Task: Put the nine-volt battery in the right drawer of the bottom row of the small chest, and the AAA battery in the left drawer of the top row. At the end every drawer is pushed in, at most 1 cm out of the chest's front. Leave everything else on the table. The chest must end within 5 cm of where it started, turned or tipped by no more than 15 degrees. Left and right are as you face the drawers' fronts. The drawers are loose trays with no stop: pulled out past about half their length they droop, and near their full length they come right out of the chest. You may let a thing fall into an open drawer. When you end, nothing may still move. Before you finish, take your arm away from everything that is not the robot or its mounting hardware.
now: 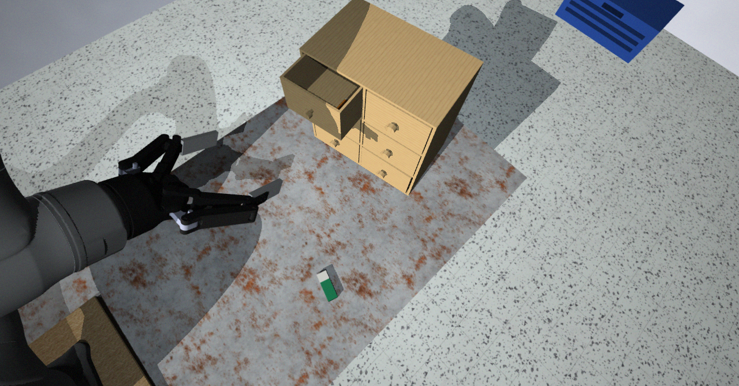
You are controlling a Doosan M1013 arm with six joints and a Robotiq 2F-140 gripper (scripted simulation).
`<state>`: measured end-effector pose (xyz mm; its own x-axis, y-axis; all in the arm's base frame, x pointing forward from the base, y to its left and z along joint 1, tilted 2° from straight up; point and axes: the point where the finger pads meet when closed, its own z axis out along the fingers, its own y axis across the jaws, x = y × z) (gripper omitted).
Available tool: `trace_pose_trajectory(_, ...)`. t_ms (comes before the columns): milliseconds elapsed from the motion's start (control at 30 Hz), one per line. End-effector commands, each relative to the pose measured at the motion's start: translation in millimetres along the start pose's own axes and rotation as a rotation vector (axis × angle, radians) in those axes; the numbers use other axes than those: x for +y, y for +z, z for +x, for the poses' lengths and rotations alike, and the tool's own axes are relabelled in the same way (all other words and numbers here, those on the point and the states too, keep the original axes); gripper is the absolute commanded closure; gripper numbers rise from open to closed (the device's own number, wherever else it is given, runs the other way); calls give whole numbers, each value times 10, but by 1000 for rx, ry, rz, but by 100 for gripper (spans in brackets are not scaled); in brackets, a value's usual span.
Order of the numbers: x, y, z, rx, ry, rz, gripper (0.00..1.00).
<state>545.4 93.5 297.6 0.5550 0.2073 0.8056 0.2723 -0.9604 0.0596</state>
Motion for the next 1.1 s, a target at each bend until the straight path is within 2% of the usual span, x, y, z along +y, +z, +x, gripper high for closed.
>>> trace_pose_trajectory(0,-9,50,-3,85,-5,49,0)
trace_pose_trajectory(567,-23,183,-25,198,-2,51,0)
trace_pose_trajectory(1067,-24,261,-36,266,0,51,0)
